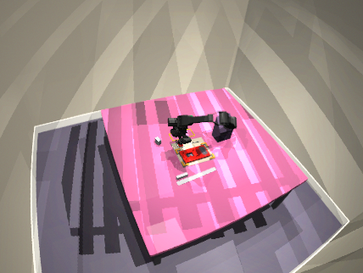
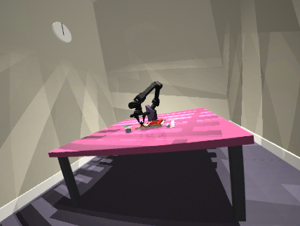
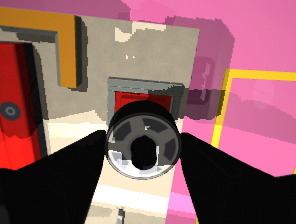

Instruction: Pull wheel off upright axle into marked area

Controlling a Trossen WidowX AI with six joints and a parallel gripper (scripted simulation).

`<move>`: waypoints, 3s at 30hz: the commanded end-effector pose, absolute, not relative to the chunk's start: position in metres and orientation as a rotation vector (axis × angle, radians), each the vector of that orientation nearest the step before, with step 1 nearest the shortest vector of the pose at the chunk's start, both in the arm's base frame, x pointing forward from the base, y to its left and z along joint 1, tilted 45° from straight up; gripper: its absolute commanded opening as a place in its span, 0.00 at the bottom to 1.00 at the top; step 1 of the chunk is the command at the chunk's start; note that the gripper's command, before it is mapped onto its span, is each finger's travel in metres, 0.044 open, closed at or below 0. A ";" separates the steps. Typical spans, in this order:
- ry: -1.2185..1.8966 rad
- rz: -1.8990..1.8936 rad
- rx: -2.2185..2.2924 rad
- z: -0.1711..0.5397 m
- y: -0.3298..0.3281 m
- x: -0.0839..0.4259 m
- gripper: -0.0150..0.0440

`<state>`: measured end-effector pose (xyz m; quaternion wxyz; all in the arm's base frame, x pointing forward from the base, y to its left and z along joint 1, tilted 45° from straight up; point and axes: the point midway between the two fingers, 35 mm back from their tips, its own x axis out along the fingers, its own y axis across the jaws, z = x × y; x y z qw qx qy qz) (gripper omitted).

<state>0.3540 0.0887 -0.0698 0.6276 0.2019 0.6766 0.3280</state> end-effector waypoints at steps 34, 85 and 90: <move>1.543 0.752 0.461 -0.059 0.079 0.358 0.25; 1.543 0.749 0.467 -0.047 0.068 0.359 0.25; 1.543 0.749 0.468 -0.046 0.066 0.359 0.25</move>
